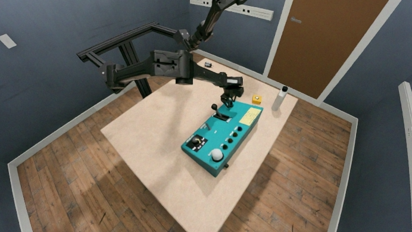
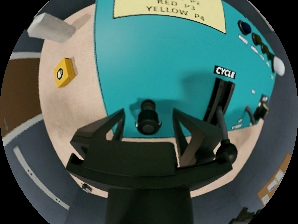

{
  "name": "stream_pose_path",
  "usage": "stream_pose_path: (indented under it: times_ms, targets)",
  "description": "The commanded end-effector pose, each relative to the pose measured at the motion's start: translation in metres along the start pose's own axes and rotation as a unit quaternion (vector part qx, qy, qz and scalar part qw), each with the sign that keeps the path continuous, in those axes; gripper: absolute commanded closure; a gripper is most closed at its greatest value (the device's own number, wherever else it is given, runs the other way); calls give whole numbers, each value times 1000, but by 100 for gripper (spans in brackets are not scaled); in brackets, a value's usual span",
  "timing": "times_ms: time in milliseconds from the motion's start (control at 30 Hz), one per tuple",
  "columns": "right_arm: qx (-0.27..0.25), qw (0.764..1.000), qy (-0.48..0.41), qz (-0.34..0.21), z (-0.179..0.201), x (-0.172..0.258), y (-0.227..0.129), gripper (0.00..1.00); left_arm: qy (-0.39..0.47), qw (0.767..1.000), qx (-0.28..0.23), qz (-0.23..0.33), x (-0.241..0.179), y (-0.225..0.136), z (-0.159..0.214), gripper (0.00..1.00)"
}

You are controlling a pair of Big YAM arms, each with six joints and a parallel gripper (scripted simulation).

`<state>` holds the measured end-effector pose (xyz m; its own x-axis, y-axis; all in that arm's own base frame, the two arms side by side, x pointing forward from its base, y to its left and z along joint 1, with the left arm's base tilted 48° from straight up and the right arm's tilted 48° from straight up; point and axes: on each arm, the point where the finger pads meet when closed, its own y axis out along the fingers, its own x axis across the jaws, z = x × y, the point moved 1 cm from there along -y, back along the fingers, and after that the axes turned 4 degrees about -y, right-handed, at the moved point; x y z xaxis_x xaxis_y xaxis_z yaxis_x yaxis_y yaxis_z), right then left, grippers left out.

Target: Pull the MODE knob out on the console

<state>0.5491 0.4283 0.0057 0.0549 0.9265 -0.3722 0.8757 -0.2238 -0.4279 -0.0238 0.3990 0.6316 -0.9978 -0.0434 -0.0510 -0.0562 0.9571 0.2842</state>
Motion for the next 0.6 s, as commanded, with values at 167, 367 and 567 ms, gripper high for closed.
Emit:
stream_pose_path:
  times_ms: [167, 367, 567]
  targets:
    - [-16, 1000, 24, -5, -36, -3, -10, 30, -5, 1000, -21, -10, 7, -7, -18, 0]
    - [-19, 999, 27, -7, -40, 1, -13, 30, -5, 1000, -21, -10, 7, -7, -18, 0]
    - [-18, 1000, 24, -8, -36, 1, -14, 30, -5, 1000, -21, -10, 7, -7, -18, 0]
